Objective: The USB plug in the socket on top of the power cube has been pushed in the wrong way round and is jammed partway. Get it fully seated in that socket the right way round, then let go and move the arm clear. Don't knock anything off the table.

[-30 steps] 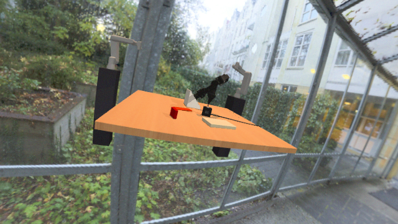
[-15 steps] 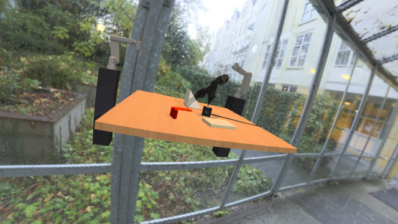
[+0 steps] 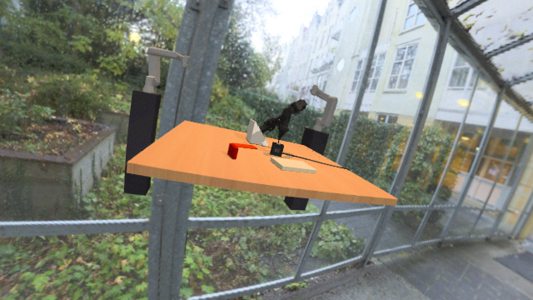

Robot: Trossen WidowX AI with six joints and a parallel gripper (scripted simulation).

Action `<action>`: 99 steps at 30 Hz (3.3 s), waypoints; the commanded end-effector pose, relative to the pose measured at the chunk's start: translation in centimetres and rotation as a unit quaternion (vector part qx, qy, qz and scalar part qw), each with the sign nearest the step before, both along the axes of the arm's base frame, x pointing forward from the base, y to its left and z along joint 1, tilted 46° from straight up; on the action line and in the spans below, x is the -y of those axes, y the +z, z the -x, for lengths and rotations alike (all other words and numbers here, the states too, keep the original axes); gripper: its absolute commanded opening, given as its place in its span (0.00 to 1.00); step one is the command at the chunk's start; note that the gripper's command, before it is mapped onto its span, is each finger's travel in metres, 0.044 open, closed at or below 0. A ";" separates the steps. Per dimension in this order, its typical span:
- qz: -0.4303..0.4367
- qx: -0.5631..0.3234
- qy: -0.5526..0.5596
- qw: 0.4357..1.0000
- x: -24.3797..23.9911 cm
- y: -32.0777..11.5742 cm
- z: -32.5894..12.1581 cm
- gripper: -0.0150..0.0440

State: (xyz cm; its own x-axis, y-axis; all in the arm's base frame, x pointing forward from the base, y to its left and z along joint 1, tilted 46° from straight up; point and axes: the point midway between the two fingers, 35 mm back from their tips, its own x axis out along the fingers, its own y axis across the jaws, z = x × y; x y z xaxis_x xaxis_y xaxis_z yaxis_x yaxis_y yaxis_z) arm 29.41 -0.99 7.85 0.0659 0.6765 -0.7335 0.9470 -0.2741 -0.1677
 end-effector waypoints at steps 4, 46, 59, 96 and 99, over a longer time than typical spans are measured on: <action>-0.001 0.000 -0.002 1.000 -0.1 0.0 0.0 0.25; -0.001 0.000 -0.002 1.000 -0.4 -0.4 -0.1 0.25; -0.001 0.000 -0.002 1.000 -0.5 -0.5 -0.1 0.25; 0.002 0.000 -0.004 1.000 -0.2 -0.4 -0.1 0.42; 0.002 0.000 -0.004 1.000 -0.2 -0.4 -0.1 0.42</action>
